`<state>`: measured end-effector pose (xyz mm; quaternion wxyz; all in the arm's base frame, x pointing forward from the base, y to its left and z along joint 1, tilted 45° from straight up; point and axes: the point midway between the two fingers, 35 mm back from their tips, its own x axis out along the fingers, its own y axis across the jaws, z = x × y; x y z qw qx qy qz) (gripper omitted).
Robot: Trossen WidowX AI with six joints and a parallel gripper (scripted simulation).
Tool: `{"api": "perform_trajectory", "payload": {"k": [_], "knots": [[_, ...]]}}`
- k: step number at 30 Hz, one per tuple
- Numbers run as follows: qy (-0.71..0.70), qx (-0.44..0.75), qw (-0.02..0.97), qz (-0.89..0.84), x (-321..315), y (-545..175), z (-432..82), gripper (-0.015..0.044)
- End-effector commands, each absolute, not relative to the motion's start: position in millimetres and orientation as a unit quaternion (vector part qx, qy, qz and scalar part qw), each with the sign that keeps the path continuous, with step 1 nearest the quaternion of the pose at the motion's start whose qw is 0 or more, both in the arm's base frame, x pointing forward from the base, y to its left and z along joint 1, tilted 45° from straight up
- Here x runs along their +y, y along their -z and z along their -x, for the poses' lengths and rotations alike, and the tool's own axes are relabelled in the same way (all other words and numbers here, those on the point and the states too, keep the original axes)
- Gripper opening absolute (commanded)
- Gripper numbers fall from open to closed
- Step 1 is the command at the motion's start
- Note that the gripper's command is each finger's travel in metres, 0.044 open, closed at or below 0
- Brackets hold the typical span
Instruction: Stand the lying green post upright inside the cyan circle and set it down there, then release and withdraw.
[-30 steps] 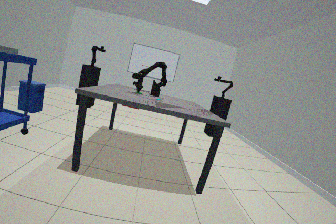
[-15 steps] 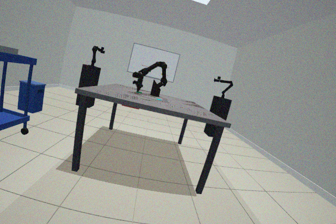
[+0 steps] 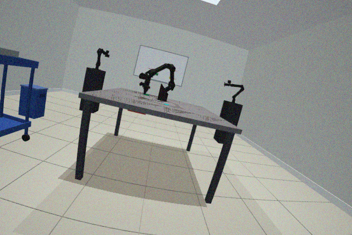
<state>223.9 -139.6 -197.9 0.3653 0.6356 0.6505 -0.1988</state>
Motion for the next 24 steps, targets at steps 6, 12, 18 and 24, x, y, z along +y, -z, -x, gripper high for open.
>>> {"api": "perform_trajectory", "payload": {"k": [6,12,18,24], "knots": [[0.198,0.653,0.369,-0.631,-152,187,-224,0.0023],[0.197,0.655,0.369,-0.629,-159,180,-224,0.0023],[0.197,0.657,0.369,-0.628,-166,172,-223,0.0023],[0.195,0.658,0.368,-0.627,-172,164,-221,0.0023]]}}
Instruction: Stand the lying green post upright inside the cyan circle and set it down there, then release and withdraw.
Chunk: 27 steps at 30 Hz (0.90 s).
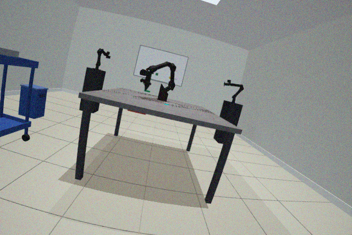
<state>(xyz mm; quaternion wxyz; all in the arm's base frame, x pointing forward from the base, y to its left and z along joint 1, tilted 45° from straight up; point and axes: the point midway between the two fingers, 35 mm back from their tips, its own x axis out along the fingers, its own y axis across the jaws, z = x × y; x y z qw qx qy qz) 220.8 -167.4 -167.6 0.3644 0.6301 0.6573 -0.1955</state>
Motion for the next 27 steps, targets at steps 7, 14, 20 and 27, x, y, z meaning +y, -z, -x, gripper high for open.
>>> {"api": "perform_trajectory", "payload": {"k": [7,14,20,27], "knots": [[0.194,0.66,0.368,-0.625,-180,154,-219,0.0023],[0.192,0.663,0.367,-0.624,-187,144,-217,0.0023],[0.191,0.664,0.366,-0.623,-193,136,-215,0.0023],[0.182,0.667,0.377,-0.616,-191,128,-222,0.0023]]}}
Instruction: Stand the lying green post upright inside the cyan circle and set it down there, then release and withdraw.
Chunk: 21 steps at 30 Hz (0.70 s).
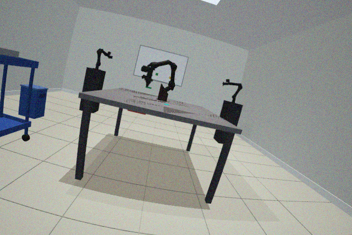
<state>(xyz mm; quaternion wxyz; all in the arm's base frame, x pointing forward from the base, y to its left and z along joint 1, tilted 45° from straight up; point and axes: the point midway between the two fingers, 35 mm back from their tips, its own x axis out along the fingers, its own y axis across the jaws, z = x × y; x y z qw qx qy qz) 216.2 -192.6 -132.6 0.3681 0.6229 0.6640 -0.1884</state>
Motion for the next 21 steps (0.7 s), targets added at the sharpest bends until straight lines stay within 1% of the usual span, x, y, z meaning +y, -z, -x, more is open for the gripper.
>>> {"api": "perform_trajectory", "payload": {"k": [1,21], "knots": [[0.179,0.668,0.381,-0.614,-190,126,-224,0.0023],[0.122,0.68,0.442,-0.573,-167,85,-264,0.0023]]}}
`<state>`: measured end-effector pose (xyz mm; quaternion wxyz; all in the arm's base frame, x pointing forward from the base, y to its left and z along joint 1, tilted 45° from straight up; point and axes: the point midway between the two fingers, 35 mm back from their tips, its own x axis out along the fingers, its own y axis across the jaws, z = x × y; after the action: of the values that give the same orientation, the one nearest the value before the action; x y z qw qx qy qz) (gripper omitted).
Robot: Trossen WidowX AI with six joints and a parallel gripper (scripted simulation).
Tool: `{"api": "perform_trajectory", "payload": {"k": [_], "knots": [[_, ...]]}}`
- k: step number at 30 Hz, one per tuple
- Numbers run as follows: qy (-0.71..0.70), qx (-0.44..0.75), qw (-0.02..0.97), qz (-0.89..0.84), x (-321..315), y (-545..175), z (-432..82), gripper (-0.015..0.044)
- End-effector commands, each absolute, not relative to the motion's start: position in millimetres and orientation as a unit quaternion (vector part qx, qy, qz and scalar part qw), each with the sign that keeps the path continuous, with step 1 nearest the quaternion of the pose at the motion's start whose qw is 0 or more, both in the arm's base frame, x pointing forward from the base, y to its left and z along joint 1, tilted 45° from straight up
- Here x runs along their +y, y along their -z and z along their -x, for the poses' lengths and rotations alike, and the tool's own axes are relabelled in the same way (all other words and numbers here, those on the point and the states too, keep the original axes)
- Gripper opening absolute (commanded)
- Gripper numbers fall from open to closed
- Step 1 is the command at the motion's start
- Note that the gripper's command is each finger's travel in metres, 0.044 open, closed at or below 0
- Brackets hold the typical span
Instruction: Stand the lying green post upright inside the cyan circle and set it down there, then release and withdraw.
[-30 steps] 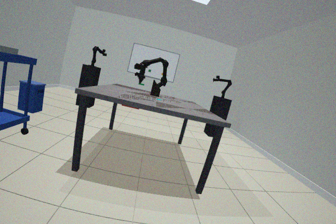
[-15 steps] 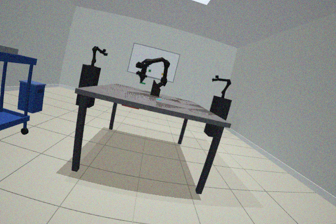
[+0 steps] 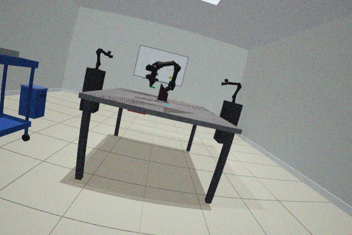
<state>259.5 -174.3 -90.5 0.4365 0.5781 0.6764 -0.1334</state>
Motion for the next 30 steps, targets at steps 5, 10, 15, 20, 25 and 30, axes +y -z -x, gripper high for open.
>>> {"api": "perform_trajectory", "payload": {"k": [5,10,15,20,25,30], "knots": [[0.107,0.682,0.456,-0.562,-160,75,-273,0.0023],[0.091,0.684,0.47,-0.551,-152,64,-281,0.0023],[0.075,0.686,0.483,-0.539,-144,54,-289,0.0023],[0.058,0.687,0.496,-0.528,-135,43,-297,0.0023],[0.041,0.688,0.509,-0.516,-125,32,-304,0.0023],[0.024,0.688,0.521,-0.504,-115,22,-310,0.0023]]}}
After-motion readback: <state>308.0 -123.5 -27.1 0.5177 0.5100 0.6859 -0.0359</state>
